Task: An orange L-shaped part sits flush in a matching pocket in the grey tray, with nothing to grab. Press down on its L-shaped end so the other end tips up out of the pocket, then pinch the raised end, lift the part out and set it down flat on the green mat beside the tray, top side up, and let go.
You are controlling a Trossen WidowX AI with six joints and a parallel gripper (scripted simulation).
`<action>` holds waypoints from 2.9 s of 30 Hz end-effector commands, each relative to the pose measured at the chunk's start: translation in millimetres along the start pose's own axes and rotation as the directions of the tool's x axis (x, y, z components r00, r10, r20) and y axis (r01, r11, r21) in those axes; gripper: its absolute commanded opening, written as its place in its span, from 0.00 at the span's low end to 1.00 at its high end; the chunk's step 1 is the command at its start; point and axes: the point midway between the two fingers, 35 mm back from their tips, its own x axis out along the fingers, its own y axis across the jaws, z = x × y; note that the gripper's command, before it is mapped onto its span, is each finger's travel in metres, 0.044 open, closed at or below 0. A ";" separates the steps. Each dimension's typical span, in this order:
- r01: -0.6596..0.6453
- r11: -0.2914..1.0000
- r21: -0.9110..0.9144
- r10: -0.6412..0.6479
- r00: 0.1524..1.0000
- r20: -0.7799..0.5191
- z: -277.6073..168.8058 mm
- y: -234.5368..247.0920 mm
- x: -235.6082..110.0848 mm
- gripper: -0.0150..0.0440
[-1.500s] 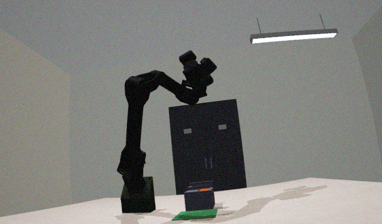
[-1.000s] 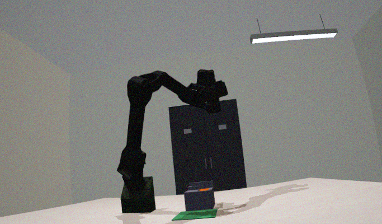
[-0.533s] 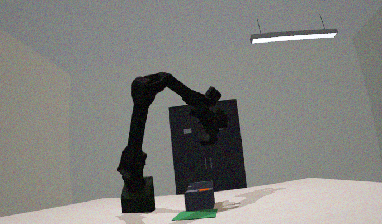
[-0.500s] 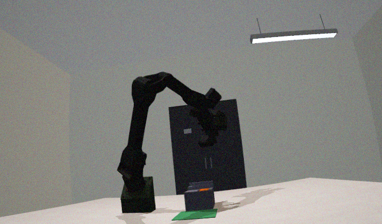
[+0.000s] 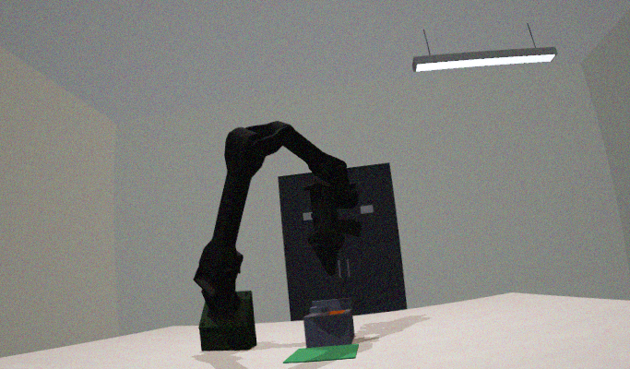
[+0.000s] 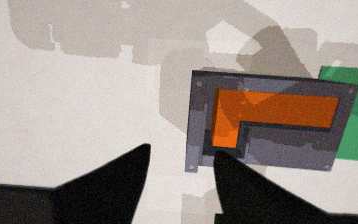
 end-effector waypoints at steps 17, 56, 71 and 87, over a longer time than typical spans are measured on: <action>0.070 0.997 -0.040 -0.070 0.998 -0.007 -1.7 -16.8 76.7 0.56; 0.071 0.997 -0.040 -0.072 0.997 -0.006 -2.0 -19.8 112.9 0.56; 0.071 0.997 -0.040 -0.072 0.997 -0.006 -2.0 -19.8 112.9 0.56; 0.070 0.997 -0.040 -0.070 0.998 -0.007 -2.4 -6.5 98.8 0.56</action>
